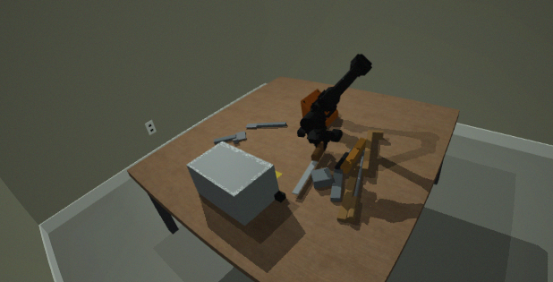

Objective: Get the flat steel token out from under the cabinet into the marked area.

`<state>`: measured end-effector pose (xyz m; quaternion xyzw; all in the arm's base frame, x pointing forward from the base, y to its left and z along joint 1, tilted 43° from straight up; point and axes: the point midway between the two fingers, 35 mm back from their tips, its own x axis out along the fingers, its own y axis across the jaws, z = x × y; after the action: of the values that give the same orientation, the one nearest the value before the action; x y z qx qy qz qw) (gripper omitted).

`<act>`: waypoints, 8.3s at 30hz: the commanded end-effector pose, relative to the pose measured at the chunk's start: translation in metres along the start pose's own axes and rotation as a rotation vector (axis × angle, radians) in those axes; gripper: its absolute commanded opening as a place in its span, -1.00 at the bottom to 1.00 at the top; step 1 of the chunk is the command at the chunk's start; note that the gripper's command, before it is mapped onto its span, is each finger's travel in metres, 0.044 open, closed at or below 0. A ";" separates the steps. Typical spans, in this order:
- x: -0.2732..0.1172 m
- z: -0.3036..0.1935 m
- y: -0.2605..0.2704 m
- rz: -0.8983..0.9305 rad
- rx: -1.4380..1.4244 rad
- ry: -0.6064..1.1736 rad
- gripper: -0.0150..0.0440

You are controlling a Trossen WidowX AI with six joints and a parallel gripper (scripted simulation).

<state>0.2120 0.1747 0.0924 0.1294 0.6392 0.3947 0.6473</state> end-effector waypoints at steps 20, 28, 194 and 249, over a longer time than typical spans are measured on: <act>-0.001 0.001 0.000 -0.004 -0.182 -0.006 -0.49; -0.001 0.001 -0.001 -0.005 -0.239 -0.005 -0.49; -0.003 -0.029 -0.201 -0.015 -0.272 -0.002 -0.49; -0.005 -0.050 -0.265 -0.019 -0.273 -0.002 -0.49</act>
<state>0.2521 -0.0124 -0.0897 0.0367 0.5868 0.4749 0.6548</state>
